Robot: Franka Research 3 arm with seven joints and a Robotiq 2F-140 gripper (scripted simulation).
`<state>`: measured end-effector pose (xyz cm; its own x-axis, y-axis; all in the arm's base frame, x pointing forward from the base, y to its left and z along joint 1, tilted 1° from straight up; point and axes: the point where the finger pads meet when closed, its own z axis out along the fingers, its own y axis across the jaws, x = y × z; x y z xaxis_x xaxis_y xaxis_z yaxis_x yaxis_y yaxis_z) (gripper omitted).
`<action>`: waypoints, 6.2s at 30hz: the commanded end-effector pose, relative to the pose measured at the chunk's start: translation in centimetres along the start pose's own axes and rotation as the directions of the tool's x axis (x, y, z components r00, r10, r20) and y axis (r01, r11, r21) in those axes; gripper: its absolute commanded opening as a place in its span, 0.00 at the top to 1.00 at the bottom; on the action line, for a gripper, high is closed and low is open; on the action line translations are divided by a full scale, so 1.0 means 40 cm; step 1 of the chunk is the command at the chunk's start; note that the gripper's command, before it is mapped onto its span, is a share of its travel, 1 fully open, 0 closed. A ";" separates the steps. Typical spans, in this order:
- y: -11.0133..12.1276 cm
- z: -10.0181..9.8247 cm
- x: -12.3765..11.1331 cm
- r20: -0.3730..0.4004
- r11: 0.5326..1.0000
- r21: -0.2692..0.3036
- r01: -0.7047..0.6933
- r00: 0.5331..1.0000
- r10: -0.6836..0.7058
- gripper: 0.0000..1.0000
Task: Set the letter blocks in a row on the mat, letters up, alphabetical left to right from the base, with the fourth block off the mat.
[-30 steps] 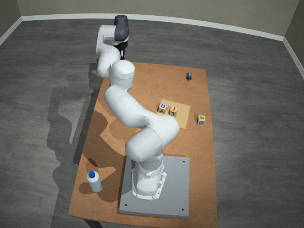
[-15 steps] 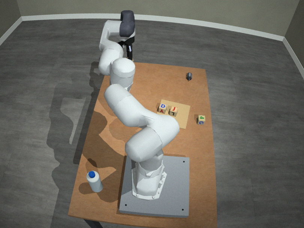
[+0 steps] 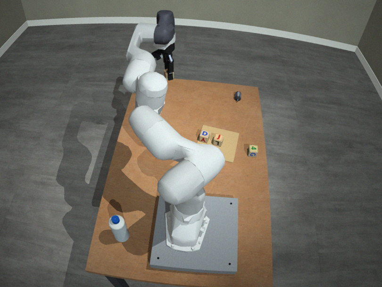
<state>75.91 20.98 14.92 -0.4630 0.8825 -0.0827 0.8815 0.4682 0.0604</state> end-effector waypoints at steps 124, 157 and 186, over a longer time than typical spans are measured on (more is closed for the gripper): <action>-0.508 -0.178 -0.528 0.095 0.267 0.089 0.959 0.259 -0.961 0.67; -0.701 -0.121 -0.565 0.033 -0.067 0.083 0.994 -0.070 -0.997 0.67; -0.864 -0.047 -0.555 -0.007 -0.353 0.036 0.935 -0.353 -0.936 0.67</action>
<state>55.63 -14.33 16.53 -0.7385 -0.6734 -0.0334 -0.6660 0.7363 -0.1195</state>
